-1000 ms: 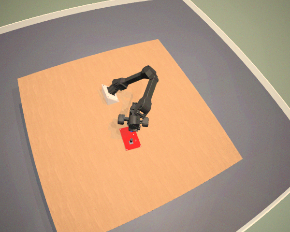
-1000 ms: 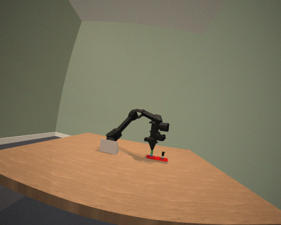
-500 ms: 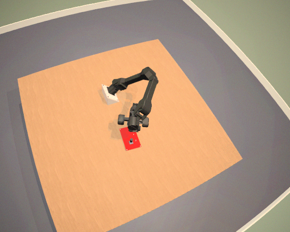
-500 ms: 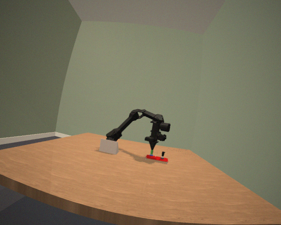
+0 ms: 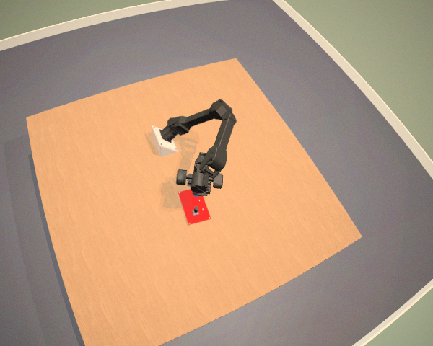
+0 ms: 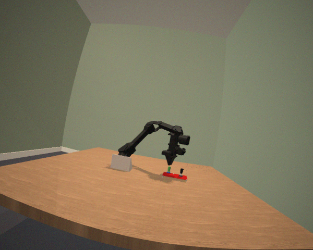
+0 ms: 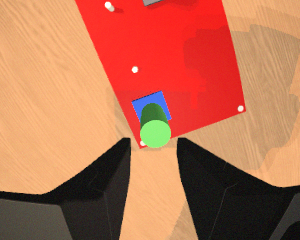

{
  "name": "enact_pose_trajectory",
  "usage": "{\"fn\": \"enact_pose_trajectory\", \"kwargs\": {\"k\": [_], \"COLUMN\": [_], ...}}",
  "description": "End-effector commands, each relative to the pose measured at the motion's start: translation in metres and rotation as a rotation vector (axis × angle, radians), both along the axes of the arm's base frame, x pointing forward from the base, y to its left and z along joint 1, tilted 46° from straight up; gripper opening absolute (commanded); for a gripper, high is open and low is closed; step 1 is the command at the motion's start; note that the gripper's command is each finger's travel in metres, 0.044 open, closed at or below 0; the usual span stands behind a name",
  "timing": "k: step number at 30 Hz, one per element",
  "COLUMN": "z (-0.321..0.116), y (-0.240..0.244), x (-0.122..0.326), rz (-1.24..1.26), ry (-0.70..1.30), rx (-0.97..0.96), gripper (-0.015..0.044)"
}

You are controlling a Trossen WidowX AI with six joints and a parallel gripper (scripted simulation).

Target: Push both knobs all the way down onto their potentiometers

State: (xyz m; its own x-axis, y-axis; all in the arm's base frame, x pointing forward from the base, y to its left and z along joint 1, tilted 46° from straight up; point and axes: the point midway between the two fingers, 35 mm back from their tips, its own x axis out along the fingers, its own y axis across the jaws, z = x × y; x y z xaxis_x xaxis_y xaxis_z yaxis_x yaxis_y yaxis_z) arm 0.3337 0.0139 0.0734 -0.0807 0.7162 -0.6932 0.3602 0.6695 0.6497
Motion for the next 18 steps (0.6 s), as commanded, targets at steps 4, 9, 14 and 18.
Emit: {"fn": "enact_pose_trajectory", "kwargs": {"k": [4,9,14,18], "z": [0.0,0.002,0.002,0.001], "y": [-0.003,-0.024,-0.05,-0.05], "x": [0.008,0.045,0.081,0.082], "rz": [-0.004,-0.046,-0.098,-0.1], "ry": [-0.013,-0.059,-0.105,-0.107], "rx": [-0.005,-0.003,0.002,0.003], "gripper": [0.0131,0.0,0.0,0.0]}}
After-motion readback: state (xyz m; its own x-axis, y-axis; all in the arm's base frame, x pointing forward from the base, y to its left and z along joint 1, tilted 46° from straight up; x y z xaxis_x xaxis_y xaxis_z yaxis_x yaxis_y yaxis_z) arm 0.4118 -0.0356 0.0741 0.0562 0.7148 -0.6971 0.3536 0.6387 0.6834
